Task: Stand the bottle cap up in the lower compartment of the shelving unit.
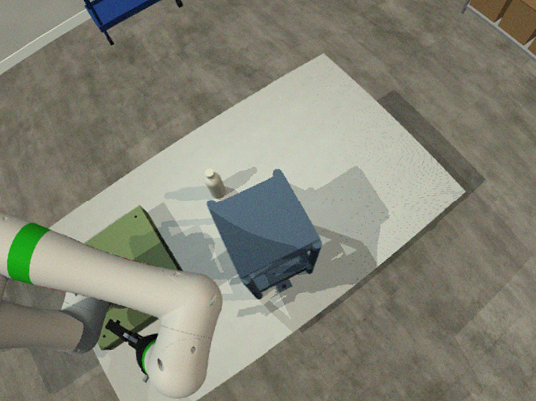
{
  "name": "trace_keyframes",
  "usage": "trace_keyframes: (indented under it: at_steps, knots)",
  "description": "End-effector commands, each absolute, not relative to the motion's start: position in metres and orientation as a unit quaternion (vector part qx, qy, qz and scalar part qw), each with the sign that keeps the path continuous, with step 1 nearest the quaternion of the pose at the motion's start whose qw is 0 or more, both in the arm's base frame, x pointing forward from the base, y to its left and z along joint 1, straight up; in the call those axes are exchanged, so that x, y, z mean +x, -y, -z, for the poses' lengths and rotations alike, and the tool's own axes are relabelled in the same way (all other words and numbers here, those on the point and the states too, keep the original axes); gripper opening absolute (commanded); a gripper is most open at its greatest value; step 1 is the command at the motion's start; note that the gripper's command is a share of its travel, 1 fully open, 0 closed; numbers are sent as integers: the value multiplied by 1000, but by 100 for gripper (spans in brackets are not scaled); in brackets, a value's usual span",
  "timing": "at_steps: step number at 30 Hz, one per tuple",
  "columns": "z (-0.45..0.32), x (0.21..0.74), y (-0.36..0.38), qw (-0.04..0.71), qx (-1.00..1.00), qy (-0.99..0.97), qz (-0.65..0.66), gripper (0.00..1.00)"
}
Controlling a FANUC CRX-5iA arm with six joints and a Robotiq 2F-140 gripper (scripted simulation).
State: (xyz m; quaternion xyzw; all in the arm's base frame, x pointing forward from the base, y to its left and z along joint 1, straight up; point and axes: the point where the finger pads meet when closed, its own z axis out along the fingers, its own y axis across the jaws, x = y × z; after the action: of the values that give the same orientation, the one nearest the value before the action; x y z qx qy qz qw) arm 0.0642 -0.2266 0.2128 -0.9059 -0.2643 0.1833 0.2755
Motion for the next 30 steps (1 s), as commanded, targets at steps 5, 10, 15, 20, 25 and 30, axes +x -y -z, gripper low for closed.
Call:
trace_keyframes:
  at_steps: [5,10,15,20,25,30]
  knots:
    - [-284,63,224,276,-906,264,-183,100]
    - [-328,56,218,276,-906,264,-183,100]
    - [-344,53,216,276,-906,264,-183,100]
    - [-345,53,216,276,-906,264,-183,100]
    - [-398,55,217,276,-906,264,-183,100]
    - [-438,53,216,276,-906,264,-183,100]
